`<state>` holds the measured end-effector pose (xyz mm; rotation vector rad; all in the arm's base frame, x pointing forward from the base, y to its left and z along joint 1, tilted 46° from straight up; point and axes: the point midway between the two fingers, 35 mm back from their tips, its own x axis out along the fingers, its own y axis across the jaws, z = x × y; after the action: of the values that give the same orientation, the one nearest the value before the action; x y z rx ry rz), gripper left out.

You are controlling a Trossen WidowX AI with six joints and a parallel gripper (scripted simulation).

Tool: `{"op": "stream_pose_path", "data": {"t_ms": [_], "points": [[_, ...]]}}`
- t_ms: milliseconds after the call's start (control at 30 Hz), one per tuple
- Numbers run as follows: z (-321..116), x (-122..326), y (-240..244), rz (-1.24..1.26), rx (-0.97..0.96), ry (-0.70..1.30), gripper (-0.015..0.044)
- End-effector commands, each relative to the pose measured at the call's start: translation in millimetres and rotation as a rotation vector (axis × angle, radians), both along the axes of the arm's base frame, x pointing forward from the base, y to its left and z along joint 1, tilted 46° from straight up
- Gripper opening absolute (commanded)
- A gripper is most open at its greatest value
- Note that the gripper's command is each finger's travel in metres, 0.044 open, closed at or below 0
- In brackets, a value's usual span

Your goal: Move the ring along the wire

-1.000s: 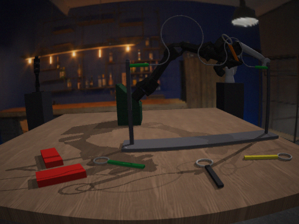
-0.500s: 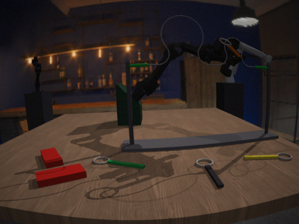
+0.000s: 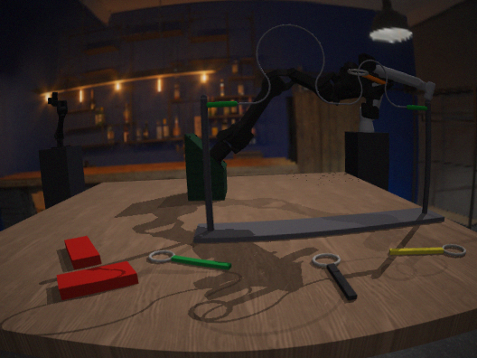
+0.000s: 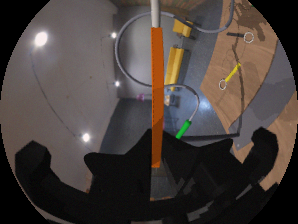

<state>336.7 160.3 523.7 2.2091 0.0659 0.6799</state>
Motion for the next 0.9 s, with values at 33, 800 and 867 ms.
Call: {"op": "stream_pose_path", "data": {"t_ms": [33, 800, 867], "points": [[2.6, 0.3, -2.6, 0.005, 0.098, -0.001, -0.015], [3.3, 0.4, 3.2, 0.013, 0.276, -0.011, -0.015], [0.8, 0.7, 6.9, 0.012, 0.252, -0.011, -0.015]]}}
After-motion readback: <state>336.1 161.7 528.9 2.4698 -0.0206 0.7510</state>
